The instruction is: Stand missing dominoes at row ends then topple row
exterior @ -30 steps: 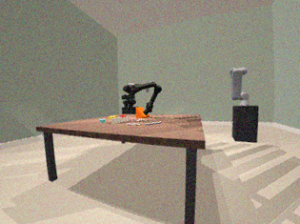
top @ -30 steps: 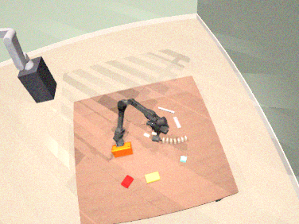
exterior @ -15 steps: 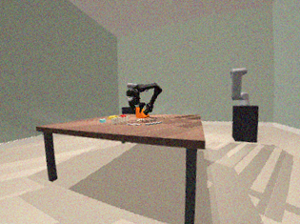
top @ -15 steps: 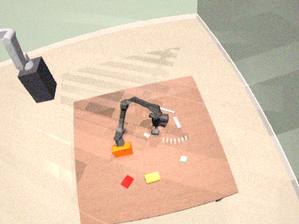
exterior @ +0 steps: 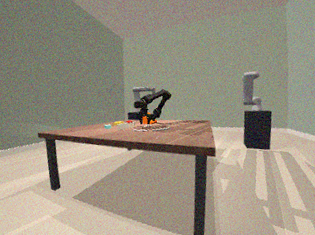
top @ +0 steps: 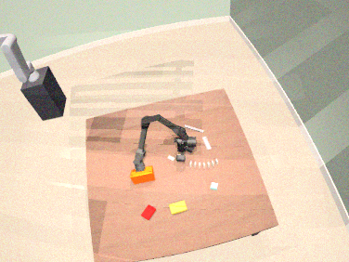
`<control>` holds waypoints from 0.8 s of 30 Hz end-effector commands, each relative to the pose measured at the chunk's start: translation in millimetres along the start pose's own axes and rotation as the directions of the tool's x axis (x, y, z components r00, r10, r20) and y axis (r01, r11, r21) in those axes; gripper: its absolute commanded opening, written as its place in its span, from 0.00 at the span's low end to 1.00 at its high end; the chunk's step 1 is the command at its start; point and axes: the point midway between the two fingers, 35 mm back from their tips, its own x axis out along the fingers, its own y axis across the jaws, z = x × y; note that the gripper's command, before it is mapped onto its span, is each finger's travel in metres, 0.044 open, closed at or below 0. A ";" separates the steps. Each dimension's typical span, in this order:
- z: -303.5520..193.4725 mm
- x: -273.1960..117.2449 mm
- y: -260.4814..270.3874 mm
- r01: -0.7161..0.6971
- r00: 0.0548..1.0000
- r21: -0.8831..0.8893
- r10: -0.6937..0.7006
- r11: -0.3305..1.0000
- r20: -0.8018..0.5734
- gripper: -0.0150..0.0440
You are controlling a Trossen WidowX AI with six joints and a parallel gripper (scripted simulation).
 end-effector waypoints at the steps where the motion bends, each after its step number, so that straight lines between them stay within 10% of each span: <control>1: 2.1 7.9 -1.2 -0.008 1.000 0.010 0.008 1.000 0.010 1.00; 17: 2.4 22.7 -1.1 -0.009 1.000 0.010 0.009 1.000 0.009 1.00; 24: 2.4 22.7 -1.1 -0.009 1.000 0.010 0.009 1.000 0.009 0.69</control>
